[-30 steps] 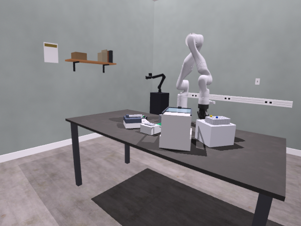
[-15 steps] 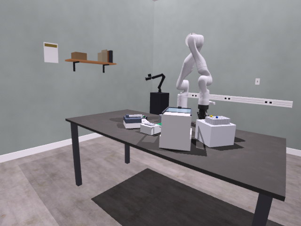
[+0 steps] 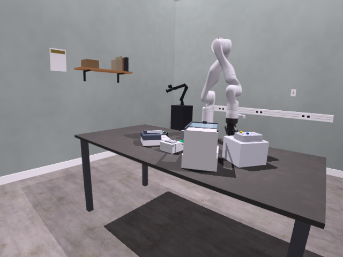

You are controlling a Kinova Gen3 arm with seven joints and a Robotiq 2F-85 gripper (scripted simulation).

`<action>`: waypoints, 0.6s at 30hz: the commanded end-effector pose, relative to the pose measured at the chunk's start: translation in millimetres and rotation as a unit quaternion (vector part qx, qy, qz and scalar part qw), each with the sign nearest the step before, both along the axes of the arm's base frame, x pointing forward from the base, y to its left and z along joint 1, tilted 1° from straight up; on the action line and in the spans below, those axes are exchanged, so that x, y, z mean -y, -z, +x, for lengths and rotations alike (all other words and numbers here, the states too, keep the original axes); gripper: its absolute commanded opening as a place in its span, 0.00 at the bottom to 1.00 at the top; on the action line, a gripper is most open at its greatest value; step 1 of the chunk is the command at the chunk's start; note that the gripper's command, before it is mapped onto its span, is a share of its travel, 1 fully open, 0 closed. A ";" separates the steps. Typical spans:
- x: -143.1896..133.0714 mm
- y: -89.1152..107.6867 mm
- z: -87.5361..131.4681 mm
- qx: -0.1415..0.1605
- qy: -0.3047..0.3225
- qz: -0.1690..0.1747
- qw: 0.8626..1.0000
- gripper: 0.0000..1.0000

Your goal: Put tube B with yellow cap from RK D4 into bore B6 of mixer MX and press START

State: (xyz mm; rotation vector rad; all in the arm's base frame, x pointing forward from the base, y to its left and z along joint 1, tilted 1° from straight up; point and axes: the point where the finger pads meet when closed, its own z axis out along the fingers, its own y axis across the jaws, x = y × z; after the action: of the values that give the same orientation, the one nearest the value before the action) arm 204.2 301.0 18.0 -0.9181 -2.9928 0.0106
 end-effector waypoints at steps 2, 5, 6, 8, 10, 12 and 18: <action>-0.4 -2.2 0.3 0.000 0.000 0.001 1.000 0.10; -0.5 -6.2 0.3 0.000 0.000 0.001 1.000 0.10; -0.5 -7.6 0.4 0.000 0.000 0.001 1.000 0.10; -0.5 -10.2 0.4 0.000 0.000 0.001 1.000 0.10; -0.5 -12.9 0.4 0.000 0.000 0.001 1.000 0.10; -0.5 -15.6 0.5 0.000 0.000 0.001 1.000 0.10; -0.5 -20.9 0.5 0.000 0.000 0.001 1.000 0.10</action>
State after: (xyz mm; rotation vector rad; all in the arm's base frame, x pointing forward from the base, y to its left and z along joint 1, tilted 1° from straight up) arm 204.5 301.2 38.4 -0.9181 -2.9928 0.0103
